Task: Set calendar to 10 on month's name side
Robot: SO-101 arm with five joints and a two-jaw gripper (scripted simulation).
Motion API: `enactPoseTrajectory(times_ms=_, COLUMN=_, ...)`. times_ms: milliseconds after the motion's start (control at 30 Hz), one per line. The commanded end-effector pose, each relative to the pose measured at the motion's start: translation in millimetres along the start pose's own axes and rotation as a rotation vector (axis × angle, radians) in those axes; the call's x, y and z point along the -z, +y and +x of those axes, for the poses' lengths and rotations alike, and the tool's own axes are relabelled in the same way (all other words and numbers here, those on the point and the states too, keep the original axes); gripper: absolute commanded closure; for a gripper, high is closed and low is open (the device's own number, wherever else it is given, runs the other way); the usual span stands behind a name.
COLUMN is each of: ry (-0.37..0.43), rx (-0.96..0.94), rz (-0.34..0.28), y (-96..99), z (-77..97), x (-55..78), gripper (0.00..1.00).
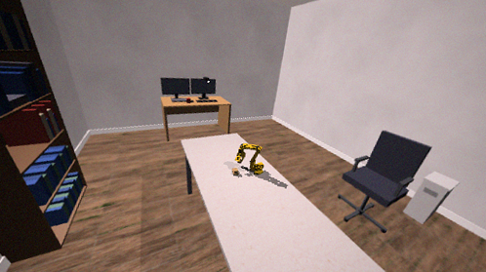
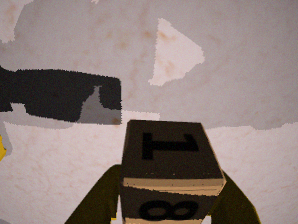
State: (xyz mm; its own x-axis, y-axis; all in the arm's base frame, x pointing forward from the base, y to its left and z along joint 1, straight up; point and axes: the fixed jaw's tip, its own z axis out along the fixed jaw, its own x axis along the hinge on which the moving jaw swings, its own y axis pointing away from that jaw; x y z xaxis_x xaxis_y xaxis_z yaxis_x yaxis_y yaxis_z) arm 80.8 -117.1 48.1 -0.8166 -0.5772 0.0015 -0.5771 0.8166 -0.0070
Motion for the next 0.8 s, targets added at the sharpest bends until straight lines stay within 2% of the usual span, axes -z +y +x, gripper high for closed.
enactPoseTrajectory(times_ms=0, ry=-0.001, rx=-0.019, rz=0.032, y=-3.5, z=0.8, x=1.4, gripper=1.0)
enactPoseTrajectory(times_ms=767, ry=-0.001, rx=-0.019, rz=0.032, y=-3.7, z=0.8, x=-4.8, gripper=1.0)
